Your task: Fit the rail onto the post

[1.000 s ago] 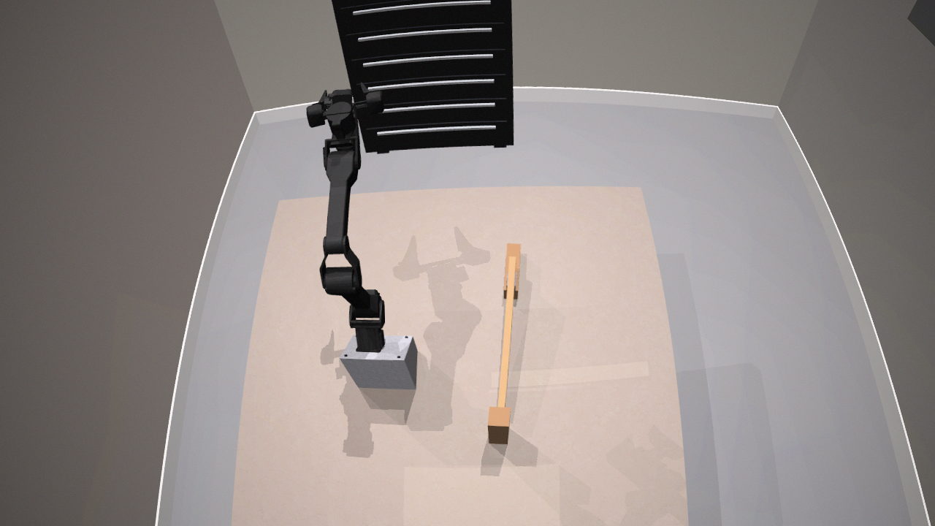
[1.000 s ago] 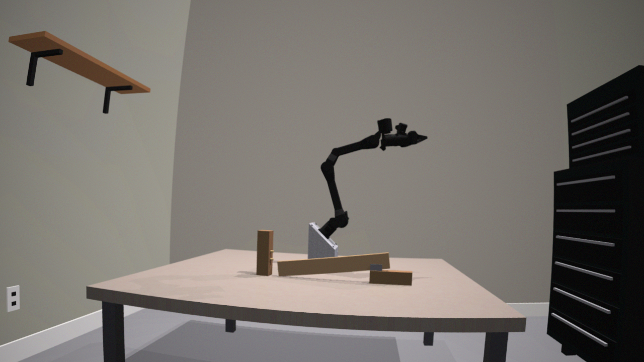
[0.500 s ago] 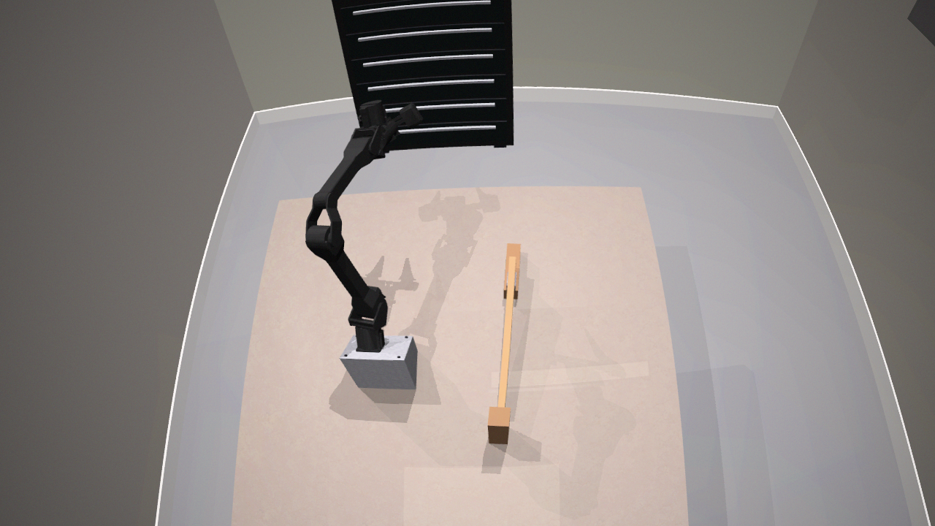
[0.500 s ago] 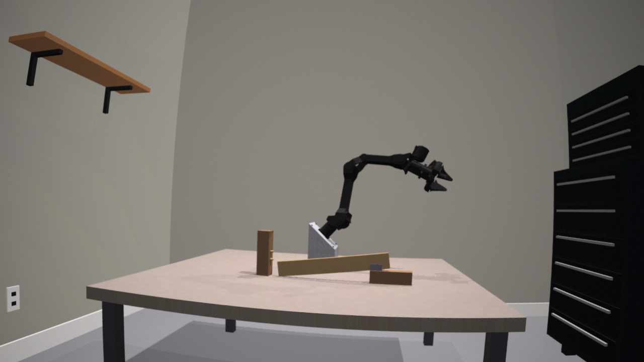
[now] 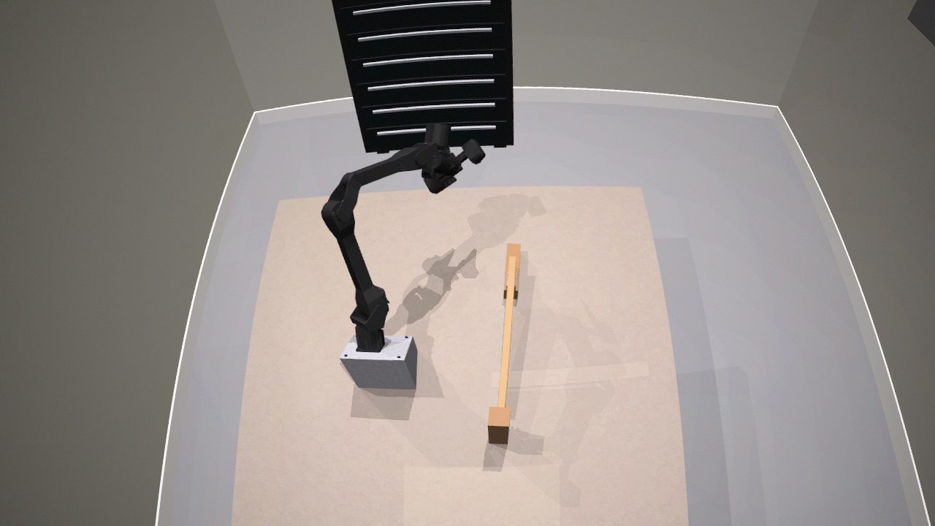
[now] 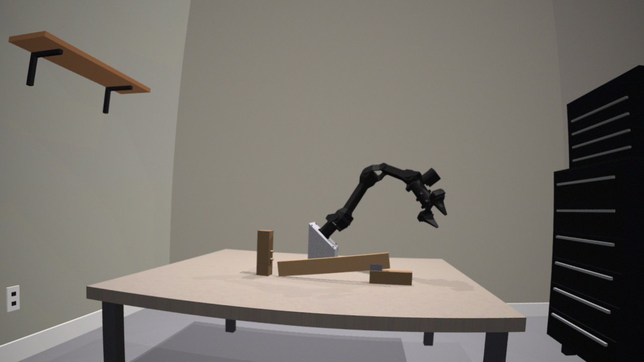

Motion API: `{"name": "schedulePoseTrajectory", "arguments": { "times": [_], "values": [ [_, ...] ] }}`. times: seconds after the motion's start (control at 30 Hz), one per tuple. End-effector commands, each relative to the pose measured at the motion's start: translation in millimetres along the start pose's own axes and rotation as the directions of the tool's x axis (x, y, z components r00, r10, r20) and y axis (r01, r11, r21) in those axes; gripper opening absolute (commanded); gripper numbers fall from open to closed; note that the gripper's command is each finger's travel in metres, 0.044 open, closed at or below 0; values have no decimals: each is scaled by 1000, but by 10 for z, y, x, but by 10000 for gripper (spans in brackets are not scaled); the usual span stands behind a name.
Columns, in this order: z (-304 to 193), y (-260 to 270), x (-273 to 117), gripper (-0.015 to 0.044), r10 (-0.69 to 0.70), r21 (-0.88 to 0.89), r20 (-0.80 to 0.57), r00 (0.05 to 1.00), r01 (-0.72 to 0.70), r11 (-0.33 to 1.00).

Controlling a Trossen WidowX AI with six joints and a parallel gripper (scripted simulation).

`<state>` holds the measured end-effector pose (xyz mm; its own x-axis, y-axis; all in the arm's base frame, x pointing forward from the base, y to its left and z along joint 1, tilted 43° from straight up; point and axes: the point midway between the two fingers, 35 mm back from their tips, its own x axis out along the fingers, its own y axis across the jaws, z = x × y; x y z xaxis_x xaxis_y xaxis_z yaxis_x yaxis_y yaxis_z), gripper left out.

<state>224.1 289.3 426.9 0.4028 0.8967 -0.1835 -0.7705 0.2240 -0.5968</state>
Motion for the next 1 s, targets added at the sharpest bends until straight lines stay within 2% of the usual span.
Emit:
{"name": "schedulePoseTrajectory", "arguments": {
  "times": [0.0, 0.27, 0.5, 0.73, 0.97],
  "values": [
    [-633, -72, 232, 440, 42, -21, -141, 989, -46, 999],
    [-2069, -158, 390, 440, 164, 11, -383, 909, -173, 985],
    [-3336, -74, 115, 440, 295, 143, -511, 807, -259, 955],
    [-4341, 251, -367, 440, 439, 288, -531, 725, -333, 898],
    [-5051, 761, -909, 440, 561, 422, -454, 692, -388, 820]
  ]
}}
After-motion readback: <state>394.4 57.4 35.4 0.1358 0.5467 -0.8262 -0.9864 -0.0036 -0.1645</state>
